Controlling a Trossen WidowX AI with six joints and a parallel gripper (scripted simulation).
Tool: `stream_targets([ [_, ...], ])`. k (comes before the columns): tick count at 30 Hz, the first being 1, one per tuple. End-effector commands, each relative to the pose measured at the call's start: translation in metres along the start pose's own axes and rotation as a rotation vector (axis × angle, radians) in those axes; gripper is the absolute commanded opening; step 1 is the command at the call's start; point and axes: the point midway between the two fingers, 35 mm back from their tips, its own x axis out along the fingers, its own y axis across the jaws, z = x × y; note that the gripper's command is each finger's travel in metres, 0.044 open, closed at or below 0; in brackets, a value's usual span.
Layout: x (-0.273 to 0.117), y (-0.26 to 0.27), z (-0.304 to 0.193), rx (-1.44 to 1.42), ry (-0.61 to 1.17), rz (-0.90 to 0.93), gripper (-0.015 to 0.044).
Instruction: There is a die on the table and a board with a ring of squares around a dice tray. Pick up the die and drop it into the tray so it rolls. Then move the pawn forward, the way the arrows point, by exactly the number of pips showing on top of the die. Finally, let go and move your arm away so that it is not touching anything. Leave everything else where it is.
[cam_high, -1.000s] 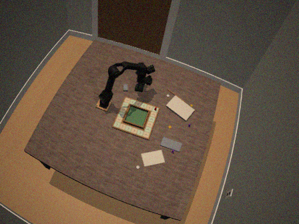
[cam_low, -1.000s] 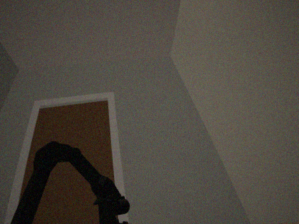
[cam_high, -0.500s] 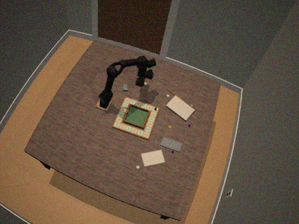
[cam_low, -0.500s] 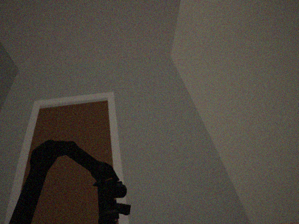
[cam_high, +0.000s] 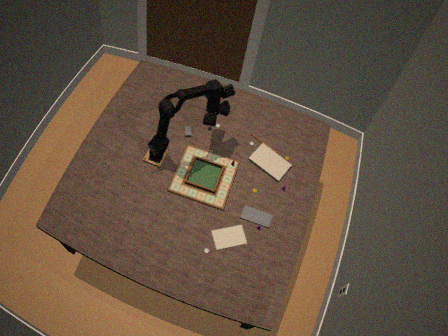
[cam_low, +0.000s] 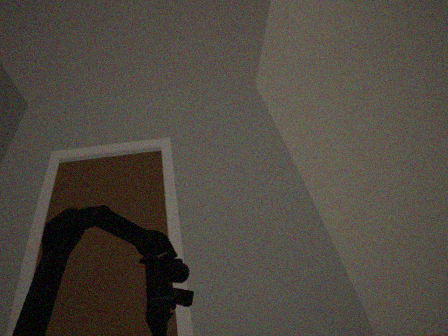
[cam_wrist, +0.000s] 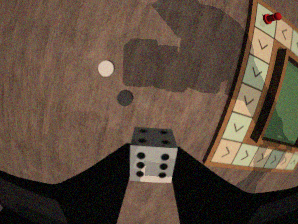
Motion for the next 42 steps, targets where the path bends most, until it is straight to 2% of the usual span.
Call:
stream_targets([
  [1, 0.000, -0.017, 0.009, 0.013, -0.001, 0.000, 0.0000],
  [21, 0.015, -0.116, 0.041, 0.093, -0.001, -0.005, 0.0000],
  [42, 0.029, -0.219, 0.035, 0.178, -0.003, -0.014, 0.0000],
])
